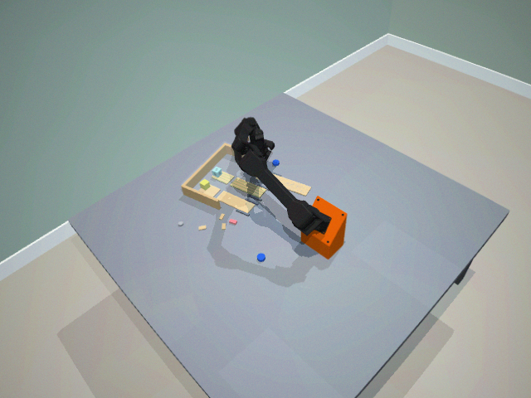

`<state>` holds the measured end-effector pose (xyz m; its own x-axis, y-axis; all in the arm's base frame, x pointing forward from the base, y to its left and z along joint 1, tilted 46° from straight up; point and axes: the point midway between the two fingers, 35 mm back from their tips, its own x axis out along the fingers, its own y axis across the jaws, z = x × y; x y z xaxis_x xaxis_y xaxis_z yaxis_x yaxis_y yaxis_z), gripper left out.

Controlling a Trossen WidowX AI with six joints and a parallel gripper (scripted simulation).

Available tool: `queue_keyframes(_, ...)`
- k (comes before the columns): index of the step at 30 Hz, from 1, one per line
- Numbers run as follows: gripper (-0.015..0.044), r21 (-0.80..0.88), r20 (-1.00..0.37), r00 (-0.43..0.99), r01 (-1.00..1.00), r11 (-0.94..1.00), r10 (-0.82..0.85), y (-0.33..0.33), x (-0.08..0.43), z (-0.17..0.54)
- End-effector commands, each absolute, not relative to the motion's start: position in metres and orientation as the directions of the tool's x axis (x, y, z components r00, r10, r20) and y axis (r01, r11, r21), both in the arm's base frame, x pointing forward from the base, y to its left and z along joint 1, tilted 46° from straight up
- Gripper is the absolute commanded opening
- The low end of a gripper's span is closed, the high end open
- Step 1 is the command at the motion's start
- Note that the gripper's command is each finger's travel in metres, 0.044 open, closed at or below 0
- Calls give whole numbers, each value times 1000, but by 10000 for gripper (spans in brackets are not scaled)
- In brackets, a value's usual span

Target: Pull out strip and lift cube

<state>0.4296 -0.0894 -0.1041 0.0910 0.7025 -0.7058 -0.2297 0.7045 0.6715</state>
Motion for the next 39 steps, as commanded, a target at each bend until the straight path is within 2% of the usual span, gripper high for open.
queue_keyframes(1, 250, 677, -702, 90, -224, 701, 706, -84, 429, -109)
queue_keyframes(17, 250, 678, -701, 90, -224, 700, 708, -68, 430, -124)
queue_keyframes(21, 145, 674, -704, 89, -231, 702, 705, -70, 431, -122)
queue_keyframes(27, 105, 674, -704, 89, -231, 702, 705, -70, 431, -122)
queue_keyframes(31, 0, 673, -704, 90, -232, 703, 704, -70, 431, -122)
queue_keyframes(39, 0, 671, -705, 92, -234, 704, 703, -77, 414, -110)
